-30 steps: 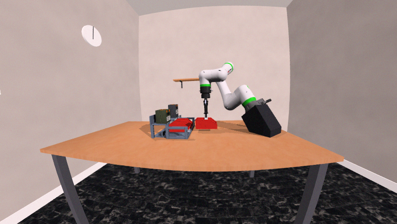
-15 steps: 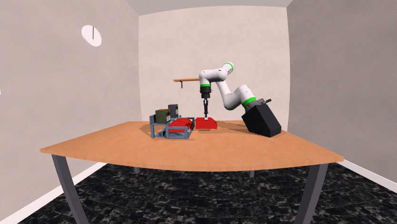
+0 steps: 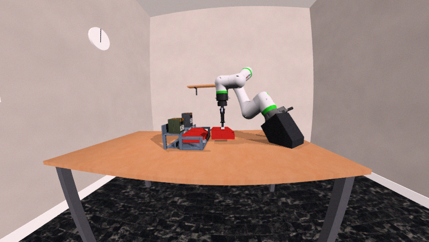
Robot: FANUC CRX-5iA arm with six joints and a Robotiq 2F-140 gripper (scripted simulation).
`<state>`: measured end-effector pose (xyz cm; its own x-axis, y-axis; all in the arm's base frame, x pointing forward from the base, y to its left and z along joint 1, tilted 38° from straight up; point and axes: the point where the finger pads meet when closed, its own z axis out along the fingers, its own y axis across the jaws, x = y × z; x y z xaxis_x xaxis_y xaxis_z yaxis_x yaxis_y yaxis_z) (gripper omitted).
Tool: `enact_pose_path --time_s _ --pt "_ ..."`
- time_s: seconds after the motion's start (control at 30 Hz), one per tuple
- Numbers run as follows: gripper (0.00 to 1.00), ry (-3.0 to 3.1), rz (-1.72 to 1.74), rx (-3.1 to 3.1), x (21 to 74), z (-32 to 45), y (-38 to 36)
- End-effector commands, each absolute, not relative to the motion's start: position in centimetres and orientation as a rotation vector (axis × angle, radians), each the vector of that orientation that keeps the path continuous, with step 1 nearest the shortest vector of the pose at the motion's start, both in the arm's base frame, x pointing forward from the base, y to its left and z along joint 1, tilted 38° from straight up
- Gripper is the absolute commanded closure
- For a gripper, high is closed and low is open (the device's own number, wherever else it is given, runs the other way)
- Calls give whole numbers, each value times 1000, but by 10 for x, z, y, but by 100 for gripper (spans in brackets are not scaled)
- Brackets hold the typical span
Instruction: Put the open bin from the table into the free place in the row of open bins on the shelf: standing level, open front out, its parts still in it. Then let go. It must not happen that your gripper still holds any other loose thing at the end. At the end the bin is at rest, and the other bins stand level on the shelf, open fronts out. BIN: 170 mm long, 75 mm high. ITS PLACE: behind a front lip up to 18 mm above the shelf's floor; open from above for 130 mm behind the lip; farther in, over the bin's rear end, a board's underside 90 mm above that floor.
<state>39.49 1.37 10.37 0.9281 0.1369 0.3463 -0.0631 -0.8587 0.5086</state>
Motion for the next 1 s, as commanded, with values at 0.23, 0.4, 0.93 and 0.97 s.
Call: enact_pose_path --time_s 0.23,0.4,0.93,0.97 --pt "100 53 510 2554 395 104 14" --pt "100 53 510 2554 395 103 15" --pt "100 61 508 2553 394 90 34" --pt "100 62 507 2553 394 89 36"
